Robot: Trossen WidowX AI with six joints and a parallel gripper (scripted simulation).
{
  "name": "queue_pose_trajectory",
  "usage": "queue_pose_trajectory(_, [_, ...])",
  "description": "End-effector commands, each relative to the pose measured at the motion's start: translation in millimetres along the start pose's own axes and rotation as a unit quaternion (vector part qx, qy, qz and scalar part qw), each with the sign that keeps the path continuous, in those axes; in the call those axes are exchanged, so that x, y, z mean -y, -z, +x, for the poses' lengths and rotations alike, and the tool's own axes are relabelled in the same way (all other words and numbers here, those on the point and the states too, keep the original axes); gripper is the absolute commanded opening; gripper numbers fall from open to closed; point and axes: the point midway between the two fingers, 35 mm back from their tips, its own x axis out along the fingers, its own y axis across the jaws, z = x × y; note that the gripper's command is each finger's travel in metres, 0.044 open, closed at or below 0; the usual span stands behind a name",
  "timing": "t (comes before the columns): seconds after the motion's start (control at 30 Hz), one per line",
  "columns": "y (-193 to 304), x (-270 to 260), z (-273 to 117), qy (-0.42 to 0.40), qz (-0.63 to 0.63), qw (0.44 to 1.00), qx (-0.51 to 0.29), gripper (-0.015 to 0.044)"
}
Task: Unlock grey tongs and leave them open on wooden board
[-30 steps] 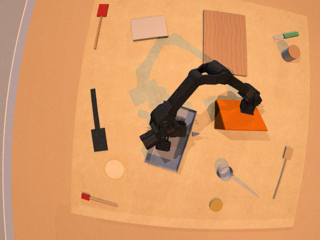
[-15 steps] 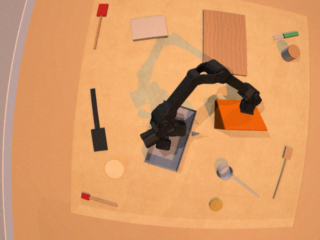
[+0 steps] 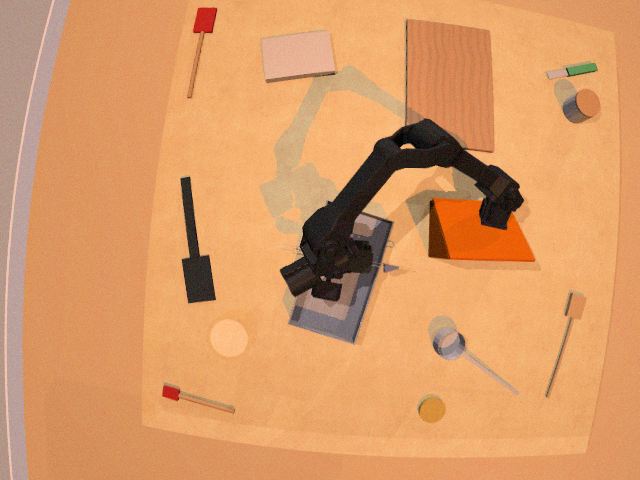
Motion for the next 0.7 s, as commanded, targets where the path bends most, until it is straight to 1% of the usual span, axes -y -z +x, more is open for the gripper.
queue_pose_trajectory(0.0, [0.0,-0.2,-0.2,0.0,0.0,1.0,0.0,0.0052])
queue_pose_trajectory(0.17, [0.0,-0.2,-0.2,0.0,0.0,1.0,0.0,0.0019])
queue_pose_trajectory(0.37, [0.4,0.1,-2.4,0.0,-0.001,1.0,0.0,-0.0139])
queue_pose_trajectory(0.4, [1.1,0.7,-6.5,0.0,-0.002,1.0,0.0,-0.015])
queue_pose_trajectory(0.5, [4.4,3.3,-31.5,0.001,-0.01,1.0,-0.002,-0.015])
queue_pose_trajectory(0.67, [3.8,4.1,-95.5,0.001,-0.03,1.0,-0.006,-0.015])
